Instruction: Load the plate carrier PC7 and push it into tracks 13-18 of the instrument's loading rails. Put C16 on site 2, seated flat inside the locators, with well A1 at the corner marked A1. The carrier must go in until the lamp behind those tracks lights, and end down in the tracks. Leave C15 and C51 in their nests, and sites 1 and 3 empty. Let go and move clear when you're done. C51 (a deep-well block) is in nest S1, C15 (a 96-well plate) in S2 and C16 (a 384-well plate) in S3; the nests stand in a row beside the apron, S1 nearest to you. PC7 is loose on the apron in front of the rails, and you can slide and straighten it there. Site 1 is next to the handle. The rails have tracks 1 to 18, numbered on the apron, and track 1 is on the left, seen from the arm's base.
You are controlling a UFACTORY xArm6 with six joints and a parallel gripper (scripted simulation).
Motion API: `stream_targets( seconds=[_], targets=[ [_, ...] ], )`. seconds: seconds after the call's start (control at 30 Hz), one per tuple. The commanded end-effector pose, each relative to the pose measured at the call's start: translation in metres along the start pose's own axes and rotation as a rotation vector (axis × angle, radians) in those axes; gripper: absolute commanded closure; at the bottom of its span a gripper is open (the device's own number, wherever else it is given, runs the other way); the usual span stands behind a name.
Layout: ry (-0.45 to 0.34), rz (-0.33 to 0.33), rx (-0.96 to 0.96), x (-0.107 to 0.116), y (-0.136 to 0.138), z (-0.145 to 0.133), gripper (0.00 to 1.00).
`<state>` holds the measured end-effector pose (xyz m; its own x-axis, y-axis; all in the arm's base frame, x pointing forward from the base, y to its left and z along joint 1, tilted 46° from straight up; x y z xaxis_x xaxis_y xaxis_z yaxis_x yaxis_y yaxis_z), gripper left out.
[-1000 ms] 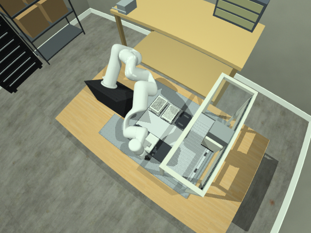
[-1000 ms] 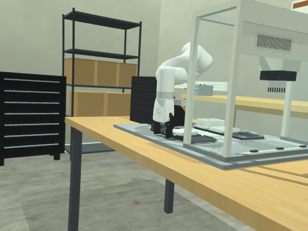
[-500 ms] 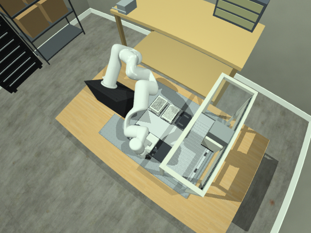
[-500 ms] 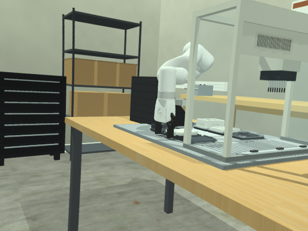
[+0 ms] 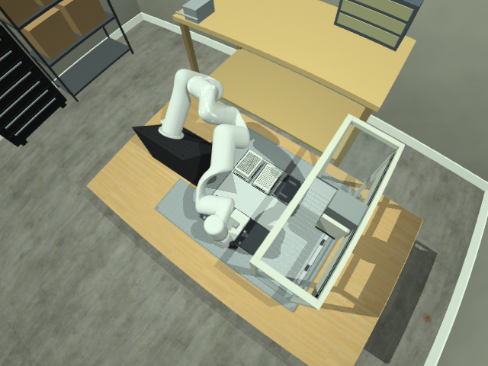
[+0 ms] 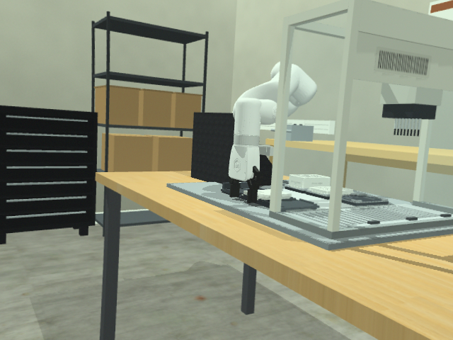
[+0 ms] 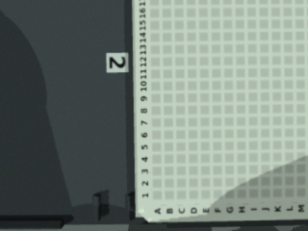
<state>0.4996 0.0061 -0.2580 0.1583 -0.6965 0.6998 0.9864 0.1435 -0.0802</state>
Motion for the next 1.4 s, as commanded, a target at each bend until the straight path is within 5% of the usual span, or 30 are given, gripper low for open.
stream_targets(
  seconds=[0.0,1.37],
  targets=[
    [-0.002,-0.004,0.001,0.002,0.001,0.002,0.0],
    [-0.002,-0.004,0.001,0.002,0.0,0.02,0.0]
  ],
)
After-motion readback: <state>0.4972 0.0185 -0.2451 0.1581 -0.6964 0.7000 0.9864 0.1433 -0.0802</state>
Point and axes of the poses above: the point where the finger pads meet when closed, its own x axis back along the fingers, its own y axis across the jaws, z = x × y, the point moved 3 cm from there along x, back along the fingers, and after that the axes turned 5 degrees about -x, right-handed, at the moved point
